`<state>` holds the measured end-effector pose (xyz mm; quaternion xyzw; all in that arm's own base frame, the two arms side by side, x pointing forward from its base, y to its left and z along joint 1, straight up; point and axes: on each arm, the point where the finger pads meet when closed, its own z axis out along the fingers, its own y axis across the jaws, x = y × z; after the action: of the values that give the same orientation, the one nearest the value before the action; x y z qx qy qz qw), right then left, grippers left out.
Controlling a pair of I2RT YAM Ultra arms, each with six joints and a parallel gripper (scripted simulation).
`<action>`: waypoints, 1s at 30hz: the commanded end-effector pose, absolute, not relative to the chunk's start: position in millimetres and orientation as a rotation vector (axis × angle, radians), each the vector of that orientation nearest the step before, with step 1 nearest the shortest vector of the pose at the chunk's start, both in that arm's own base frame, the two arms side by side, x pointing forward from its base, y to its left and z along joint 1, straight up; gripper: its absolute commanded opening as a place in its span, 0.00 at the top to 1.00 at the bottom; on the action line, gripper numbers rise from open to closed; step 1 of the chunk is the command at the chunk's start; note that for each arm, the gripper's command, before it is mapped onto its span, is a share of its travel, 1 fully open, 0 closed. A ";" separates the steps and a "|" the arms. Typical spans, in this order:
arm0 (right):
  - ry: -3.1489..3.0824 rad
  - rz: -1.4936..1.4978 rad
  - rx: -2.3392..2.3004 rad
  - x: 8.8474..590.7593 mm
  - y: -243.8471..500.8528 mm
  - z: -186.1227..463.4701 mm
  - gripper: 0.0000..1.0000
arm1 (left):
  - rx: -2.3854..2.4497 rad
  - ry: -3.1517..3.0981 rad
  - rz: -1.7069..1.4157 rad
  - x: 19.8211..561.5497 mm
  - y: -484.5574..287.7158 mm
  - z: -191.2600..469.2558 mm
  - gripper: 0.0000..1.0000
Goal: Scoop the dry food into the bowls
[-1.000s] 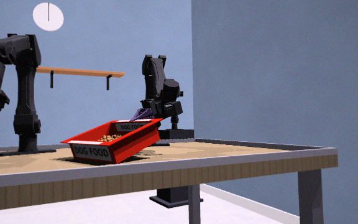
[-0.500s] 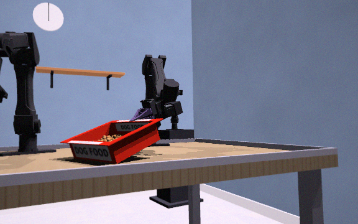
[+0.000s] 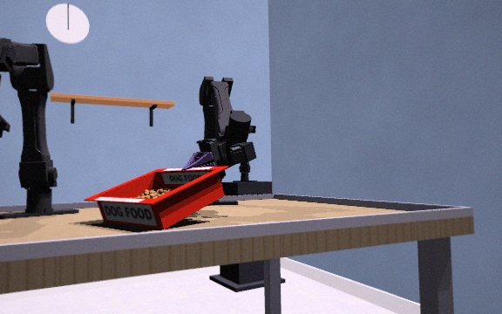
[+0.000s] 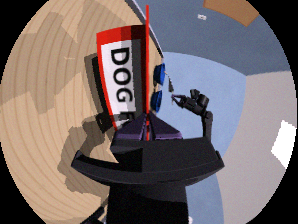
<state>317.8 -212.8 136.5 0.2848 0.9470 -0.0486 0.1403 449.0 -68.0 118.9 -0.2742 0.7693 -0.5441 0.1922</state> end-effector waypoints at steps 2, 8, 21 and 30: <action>2.661 -0.163 0.803 314.1 -212.3 146.8 1.00 | -0.628 2.084 -1.522 459.4 -64.1 158.0 1.00; 2.597 -0.188 0.785 308.4 -208.5 147.1 1.00 | -0.628 2.084 -1.522 459.4 -64.1 158.0 1.00; 2.463 -0.237 0.747 303.7 -205.6 151.8 1.00 | -0.628 2.084 -1.522 459.4 -64.1 158.0 1.00; 2.435 -0.247 0.739 306.9 -207.8 162.1 1.00 | -0.628 2.084 -1.522 459.4 -64.1 158.0 1.00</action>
<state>297.5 -199.3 138.1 0.2788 0.9250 -0.0805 0.2452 449.0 -68.0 118.9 -0.2742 0.7693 -0.5441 0.1922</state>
